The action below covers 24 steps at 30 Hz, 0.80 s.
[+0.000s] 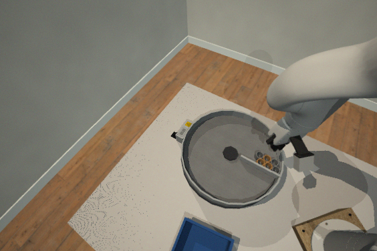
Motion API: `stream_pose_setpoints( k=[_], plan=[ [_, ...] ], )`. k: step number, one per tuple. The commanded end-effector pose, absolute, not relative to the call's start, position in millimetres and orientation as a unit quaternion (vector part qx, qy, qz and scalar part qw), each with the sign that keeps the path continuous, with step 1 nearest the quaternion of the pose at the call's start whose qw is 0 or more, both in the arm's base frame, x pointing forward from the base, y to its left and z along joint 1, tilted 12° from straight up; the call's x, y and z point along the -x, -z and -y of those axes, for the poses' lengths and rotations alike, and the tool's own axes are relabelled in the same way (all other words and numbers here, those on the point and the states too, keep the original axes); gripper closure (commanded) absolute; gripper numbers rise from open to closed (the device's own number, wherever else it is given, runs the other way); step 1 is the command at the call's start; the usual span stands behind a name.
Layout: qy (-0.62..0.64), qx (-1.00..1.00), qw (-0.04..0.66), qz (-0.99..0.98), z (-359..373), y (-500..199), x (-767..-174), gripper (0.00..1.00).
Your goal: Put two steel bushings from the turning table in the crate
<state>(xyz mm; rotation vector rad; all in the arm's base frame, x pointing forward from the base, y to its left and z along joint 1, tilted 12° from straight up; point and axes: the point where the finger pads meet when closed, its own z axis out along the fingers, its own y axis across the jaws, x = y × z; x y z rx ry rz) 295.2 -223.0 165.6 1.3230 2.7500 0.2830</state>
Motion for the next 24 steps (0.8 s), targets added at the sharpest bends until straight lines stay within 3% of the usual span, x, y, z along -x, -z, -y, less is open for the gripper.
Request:
stream_pose_setpoints(
  k=[1, 2, 3, 24],
  plan=[
    [-0.092, -0.431, 0.039, -0.897, 224, -166, -296, 0.87],
    [-0.092, -0.431, 0.039, -0.897, 224, -166, -296, 0.87],
    [-0.092, -0.431, 0.039, -0.897, 224, -166, -296, 0.60],
    [-0.087, -0.342, 0.048, -0.934, 232, -94, -338, 0.60]
  ],
)
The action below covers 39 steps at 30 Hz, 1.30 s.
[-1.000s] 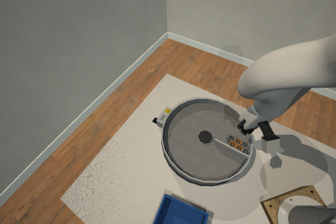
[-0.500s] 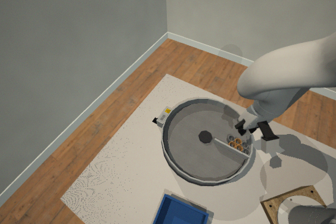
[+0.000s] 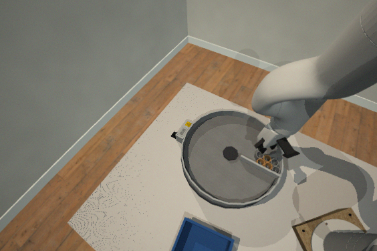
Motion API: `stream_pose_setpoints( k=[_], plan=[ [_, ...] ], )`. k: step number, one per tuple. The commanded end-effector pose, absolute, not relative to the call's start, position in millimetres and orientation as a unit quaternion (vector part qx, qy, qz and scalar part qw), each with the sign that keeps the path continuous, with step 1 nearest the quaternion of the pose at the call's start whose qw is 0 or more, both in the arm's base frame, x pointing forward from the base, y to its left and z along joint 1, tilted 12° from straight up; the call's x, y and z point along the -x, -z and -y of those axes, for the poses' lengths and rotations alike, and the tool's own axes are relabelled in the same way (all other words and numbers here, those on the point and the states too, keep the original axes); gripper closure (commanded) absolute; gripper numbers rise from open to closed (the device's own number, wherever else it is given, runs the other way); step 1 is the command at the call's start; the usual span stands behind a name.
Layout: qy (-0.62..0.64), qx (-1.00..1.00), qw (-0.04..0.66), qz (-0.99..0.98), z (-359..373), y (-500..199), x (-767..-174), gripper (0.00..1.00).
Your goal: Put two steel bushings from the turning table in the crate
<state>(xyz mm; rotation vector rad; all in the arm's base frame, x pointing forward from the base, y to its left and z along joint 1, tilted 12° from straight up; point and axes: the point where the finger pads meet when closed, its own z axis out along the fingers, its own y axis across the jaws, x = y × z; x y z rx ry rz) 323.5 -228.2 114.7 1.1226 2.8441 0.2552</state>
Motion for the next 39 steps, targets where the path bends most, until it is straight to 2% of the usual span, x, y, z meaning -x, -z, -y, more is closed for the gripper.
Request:
stream_pose_setpoints(
  k=[1, 39],
  plan=[
    [-0.087, -0.342, 0.048, -0.935, 232, -93, -338, 0.60],
    [-0.088, -0.341, 0.048, -0.935, 229, -67, -342, 0.60]
  ],
)
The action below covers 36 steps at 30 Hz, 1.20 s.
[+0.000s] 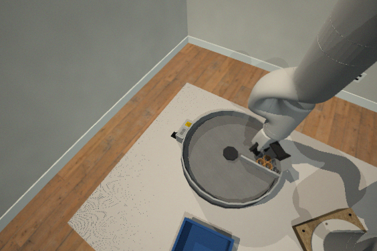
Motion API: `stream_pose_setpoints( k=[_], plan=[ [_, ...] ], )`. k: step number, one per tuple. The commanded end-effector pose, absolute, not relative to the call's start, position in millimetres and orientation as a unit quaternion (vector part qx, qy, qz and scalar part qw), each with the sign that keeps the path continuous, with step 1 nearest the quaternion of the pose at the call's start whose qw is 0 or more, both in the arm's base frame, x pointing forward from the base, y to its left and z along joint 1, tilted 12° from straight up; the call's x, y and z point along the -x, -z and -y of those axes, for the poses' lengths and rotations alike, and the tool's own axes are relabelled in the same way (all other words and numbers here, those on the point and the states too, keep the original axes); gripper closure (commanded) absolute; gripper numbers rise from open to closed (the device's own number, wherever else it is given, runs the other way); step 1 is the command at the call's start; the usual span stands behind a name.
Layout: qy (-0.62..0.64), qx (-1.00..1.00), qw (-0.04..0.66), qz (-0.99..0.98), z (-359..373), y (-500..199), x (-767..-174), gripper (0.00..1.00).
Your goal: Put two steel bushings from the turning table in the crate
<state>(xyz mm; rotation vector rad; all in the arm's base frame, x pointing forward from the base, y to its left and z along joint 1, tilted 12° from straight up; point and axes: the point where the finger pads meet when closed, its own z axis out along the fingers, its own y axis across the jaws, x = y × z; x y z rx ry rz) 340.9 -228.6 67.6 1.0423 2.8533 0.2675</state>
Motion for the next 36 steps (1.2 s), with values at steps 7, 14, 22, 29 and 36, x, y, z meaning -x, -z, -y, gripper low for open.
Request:
stream_pose_setpoints(
  k=[7, 14, 22, 29, 36],
  plan=[
    [-0.088, -0.341, 0.048, -0.935, 227, -57, -343, 0.60],
    [-0.088, -0.341, 0.048, -0.935, 227, -57, -343, 0.60],
    [-0.088, -0.341, 0.048, -0.935, 227, -56, -343, 0.60],
    [-0.088, -0.341, 0.048, -0.935, 226, -50, -344, 0.60],
    [-0.088, -0.341, 0.048, -0.935, 225, -41, -345, 0.60]
  ],
)
